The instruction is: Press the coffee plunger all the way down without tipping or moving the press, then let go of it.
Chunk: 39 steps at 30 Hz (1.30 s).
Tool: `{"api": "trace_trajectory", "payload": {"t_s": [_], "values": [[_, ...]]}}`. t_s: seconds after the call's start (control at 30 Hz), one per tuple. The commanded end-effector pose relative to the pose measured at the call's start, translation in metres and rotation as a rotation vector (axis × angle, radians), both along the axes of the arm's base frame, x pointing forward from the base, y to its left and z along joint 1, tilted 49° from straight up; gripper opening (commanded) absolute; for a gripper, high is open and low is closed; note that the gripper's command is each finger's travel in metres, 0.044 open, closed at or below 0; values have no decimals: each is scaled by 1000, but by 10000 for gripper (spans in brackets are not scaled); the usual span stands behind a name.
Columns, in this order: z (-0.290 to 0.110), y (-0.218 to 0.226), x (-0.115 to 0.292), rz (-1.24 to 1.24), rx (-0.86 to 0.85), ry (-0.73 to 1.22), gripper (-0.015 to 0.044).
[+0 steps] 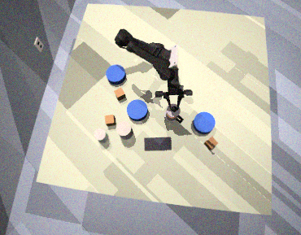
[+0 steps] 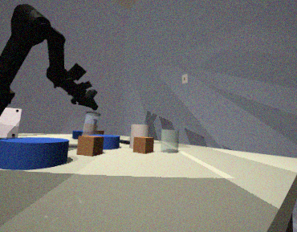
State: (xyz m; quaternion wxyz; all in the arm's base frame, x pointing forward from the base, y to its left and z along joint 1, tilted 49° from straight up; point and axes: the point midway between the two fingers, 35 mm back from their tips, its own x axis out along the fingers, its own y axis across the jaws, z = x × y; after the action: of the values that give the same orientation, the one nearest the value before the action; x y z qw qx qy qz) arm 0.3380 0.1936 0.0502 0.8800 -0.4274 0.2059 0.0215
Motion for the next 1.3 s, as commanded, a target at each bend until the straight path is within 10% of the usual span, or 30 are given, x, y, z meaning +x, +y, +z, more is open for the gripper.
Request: {"api": "trace_trajectory", "payload": {"t_s": [0.0,0.47,0.87,1.27], "values": [[-2,-3,1,-10,-8,7,123],[0,0,0,-1,-1,0,123],[0,0,0,-1,-1,0,438],[53,43,-27,-6,-7,15,440]]}}
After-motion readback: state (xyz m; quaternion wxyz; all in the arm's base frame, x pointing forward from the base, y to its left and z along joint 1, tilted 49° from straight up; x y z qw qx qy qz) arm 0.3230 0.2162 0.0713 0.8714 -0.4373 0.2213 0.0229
